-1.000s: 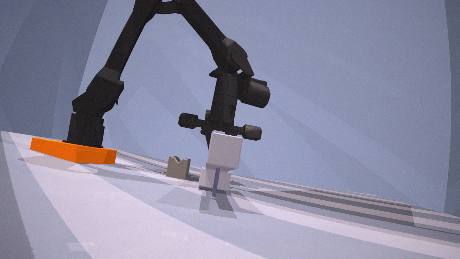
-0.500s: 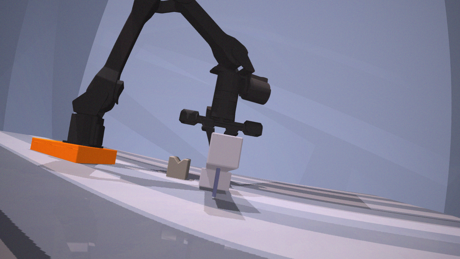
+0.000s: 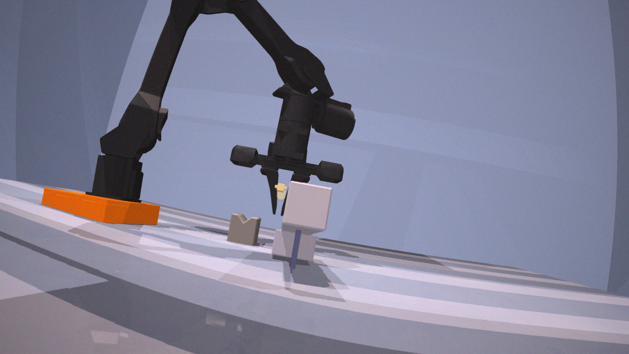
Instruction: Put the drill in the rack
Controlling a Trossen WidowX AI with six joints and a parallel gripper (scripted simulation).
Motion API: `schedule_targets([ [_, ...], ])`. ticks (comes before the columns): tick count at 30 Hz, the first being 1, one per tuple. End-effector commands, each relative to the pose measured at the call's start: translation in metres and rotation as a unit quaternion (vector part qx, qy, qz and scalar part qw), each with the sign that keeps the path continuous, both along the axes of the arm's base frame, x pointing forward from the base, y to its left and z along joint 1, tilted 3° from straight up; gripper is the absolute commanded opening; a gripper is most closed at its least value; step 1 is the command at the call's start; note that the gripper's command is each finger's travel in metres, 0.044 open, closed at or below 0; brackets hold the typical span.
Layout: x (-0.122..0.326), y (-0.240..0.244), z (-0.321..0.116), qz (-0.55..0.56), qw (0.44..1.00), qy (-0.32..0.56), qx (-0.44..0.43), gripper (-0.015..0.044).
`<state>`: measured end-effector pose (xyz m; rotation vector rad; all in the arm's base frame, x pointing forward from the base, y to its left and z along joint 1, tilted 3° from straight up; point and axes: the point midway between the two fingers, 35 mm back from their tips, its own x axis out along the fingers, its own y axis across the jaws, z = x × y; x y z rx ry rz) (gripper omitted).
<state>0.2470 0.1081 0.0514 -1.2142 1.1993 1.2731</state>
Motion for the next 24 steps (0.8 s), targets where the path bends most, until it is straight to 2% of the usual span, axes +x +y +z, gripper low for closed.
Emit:
schedule_targets([
  [1,-0.007,0.001,0.001,-0.001,1.0,0.001,0.001,0.0],
  [24,-0.046,0.008,0.007,-0.001,1.0,0.002,0.002,0.0],
])
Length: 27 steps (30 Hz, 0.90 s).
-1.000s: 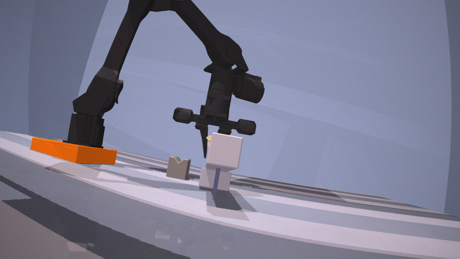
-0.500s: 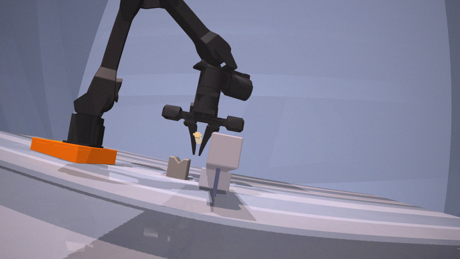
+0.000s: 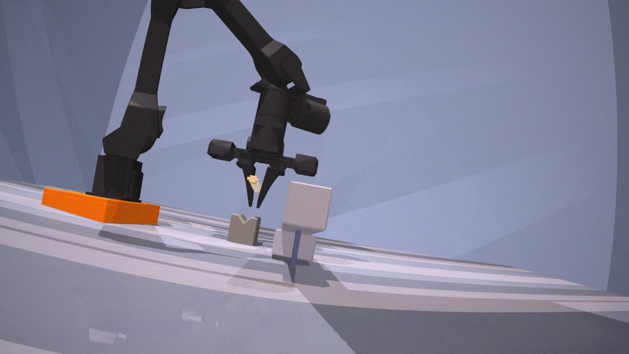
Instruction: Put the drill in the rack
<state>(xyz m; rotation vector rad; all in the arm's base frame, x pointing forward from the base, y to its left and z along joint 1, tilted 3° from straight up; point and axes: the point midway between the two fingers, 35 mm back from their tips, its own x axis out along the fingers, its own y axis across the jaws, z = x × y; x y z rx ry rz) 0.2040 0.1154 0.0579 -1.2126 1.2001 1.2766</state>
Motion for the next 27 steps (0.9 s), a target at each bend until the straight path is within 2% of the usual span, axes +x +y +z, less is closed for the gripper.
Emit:
schedule_targets([
  [1,-0.003,0.001,-0.002,-0.002,1.0,0.001,0.001,0.0],
  [27,-0.004,0.002,-0.039,-0.002,1.0,0.001,0.001,0.0],
])
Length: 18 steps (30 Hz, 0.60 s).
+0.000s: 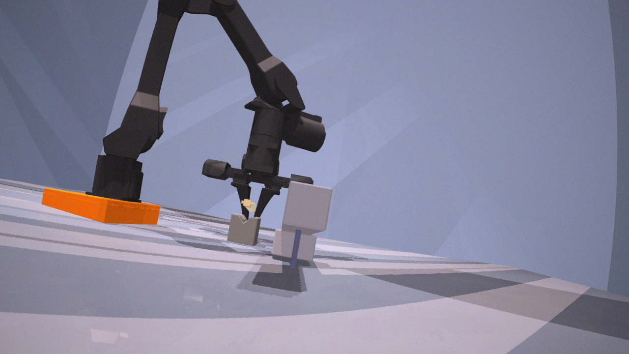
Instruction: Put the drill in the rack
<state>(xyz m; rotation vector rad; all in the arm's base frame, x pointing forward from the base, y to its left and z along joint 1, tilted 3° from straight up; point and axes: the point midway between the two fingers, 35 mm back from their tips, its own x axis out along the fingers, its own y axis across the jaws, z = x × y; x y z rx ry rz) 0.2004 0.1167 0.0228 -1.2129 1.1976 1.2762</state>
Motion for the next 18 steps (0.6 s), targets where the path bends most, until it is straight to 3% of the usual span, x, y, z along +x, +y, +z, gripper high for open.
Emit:
schedule_targets([
  [1,-0.001,0.0,-0.005,-0.002,1.0,0.002,0.001,0.0],
  [18,-0.003,0.001,-0.02,-0.002,1.0,0.002,0.001,0.0],
])
